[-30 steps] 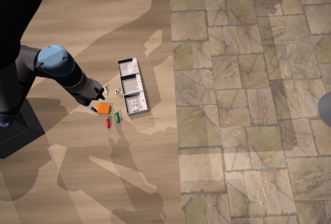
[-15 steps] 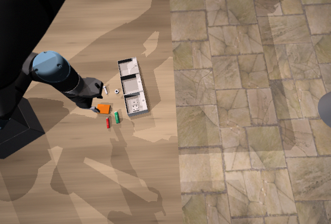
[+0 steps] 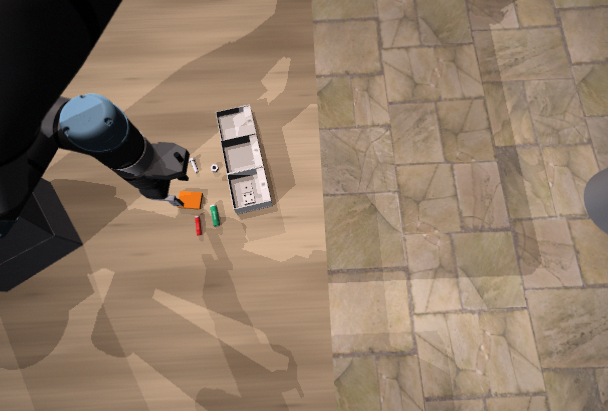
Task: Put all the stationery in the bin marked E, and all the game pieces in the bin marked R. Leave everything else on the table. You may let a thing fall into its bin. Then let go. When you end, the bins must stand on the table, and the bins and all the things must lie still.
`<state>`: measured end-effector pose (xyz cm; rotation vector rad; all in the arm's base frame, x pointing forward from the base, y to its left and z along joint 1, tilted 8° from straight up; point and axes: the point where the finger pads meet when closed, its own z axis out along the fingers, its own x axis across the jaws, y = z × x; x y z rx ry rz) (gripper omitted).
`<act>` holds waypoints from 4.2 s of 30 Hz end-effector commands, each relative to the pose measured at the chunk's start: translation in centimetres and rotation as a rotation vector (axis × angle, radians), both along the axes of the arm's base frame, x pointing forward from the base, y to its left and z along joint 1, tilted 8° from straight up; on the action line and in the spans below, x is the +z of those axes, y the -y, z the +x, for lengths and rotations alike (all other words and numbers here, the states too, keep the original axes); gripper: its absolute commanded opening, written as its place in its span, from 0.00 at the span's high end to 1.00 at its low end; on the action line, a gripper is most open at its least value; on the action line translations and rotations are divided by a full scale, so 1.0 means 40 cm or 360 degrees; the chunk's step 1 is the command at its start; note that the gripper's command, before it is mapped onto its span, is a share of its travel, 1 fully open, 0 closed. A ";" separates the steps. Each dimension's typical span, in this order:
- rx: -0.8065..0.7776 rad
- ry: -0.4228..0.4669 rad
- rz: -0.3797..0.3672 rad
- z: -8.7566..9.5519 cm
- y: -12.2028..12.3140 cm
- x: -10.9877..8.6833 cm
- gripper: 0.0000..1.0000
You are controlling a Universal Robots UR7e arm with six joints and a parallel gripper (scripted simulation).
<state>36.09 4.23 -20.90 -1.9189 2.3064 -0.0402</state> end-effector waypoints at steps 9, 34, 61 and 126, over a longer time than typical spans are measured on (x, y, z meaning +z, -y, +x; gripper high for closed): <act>0.0000 0.0002 0.0000 0.001 0.000 0.001 0.00; 0.0000 0.0002 0.0000 0.020 -0.010 -0.146 0.00; 0.0000 0.0001 0.0000 0.023 -0.012 -0.172 0.30; 0.0000 0.0002 0.0000 0.002 0.000 -0.008 0.30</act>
